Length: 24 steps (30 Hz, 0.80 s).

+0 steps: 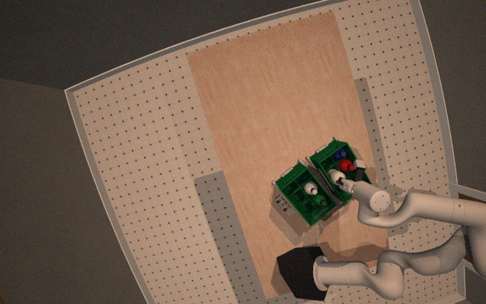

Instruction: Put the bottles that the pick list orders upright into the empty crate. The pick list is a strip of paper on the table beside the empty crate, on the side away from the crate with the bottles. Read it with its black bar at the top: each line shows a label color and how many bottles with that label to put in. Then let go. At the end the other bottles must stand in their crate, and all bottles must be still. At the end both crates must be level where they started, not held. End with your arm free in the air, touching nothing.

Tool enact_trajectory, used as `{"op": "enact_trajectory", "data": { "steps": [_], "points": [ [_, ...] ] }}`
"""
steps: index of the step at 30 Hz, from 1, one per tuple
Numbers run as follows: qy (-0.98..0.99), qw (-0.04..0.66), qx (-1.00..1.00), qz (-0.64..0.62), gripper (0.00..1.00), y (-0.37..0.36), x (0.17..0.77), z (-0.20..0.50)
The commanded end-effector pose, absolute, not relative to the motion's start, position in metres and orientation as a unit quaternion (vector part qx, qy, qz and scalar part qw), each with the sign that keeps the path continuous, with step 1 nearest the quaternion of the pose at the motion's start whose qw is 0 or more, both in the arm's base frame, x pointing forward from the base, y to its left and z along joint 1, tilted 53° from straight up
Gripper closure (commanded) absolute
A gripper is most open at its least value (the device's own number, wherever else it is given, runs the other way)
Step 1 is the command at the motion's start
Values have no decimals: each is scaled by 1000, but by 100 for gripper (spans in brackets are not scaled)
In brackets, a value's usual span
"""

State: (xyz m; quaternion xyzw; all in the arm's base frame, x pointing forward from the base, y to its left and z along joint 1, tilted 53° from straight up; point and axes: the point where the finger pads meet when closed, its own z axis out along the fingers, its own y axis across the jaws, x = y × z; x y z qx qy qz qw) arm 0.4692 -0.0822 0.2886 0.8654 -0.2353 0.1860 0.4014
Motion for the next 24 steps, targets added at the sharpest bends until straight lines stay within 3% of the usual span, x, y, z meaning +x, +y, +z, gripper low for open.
{"op": "enact_trajectory", "data": {
  "steps": [1, 24],
  "points": [
    [-235, 401, 865, 187, 100, -75, 469, 294],
    [-235, 401, 865, 187, 100, -50, 464, 314]
  ]
}}
